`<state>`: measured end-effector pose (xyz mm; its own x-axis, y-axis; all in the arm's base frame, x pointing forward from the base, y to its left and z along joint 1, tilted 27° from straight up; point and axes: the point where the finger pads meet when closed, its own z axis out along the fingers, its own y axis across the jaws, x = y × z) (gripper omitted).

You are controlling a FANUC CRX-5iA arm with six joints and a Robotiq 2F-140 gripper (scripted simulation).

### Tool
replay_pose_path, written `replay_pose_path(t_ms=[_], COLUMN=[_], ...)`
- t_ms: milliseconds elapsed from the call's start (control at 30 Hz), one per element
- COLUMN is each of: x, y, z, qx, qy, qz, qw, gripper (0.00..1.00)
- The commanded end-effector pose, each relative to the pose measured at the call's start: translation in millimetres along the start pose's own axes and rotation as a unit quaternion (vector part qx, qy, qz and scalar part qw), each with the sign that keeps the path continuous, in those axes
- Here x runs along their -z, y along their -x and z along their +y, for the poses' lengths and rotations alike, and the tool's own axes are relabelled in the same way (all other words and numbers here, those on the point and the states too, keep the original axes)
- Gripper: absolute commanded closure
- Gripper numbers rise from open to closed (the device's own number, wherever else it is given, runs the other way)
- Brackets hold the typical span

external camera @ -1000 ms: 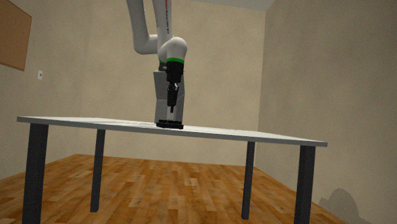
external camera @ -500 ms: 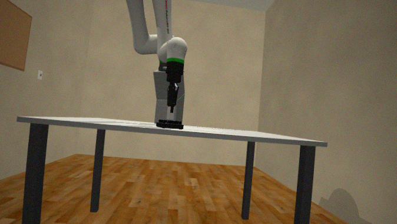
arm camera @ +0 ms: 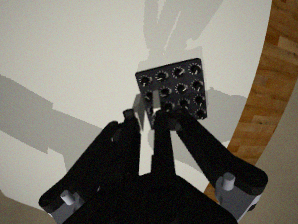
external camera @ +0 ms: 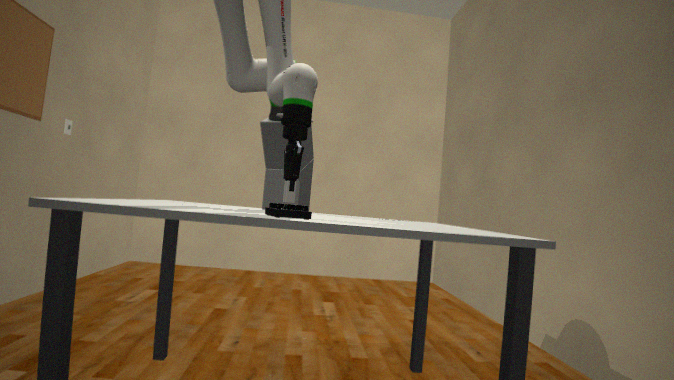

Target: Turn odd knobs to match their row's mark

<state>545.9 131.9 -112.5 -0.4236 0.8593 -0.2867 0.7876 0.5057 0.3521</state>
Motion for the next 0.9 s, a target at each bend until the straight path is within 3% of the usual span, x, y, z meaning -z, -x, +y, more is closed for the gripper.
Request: replay_pose_path(t_ms=[0,867], x=[0.1,-7.1], y=[0.0,0.0], z=[0.1,0.1], qx=[0.000,0.000], qy=[0.000,0.000], qz=[0.000,0.000], qw=[1.000,1.000], gripper=[0.88,0.88])
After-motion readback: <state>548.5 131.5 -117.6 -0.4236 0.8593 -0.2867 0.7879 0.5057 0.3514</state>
